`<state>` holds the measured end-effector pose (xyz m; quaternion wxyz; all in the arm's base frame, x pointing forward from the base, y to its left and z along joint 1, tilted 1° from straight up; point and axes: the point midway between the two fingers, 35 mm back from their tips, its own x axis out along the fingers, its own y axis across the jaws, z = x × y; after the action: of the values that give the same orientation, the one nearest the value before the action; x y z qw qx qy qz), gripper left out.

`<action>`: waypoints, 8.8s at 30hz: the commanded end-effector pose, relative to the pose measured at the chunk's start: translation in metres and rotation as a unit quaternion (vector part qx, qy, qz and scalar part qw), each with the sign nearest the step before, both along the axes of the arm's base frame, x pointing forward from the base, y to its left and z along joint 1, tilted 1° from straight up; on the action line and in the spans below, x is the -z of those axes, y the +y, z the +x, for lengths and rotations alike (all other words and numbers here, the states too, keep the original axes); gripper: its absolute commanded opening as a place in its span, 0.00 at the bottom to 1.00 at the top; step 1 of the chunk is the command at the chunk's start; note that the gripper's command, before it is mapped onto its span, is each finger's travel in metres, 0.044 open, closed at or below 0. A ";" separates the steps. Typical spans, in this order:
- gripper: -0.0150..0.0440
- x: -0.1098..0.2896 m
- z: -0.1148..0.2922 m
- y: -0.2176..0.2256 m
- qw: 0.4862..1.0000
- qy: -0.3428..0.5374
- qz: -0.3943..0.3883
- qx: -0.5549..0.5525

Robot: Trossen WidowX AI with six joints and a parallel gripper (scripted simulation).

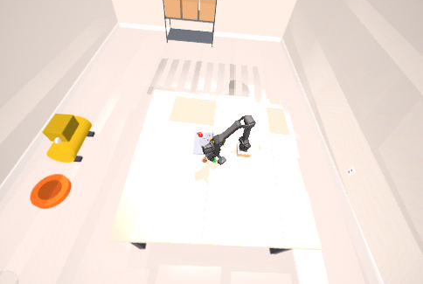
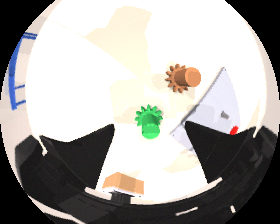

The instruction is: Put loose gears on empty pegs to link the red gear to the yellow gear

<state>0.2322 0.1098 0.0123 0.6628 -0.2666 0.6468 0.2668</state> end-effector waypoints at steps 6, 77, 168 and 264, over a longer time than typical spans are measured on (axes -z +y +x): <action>0.82 0.002 -0.001 -0.001 1.000 0.003 -0.002 -0.001; 0.25 -0.117 0.011 -0.004 1.000 0.002 -0.002 -0.001; 0.25 -0.075 0.092 -0.165 1.000 -0.002 -0.012 0.005; 0.25 -0.018 0.096 -0.202 0.996 -0.001 -0.014 -0.082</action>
<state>0.3290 -0.0919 0.0315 0.6501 -0.3011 0.6380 0.2823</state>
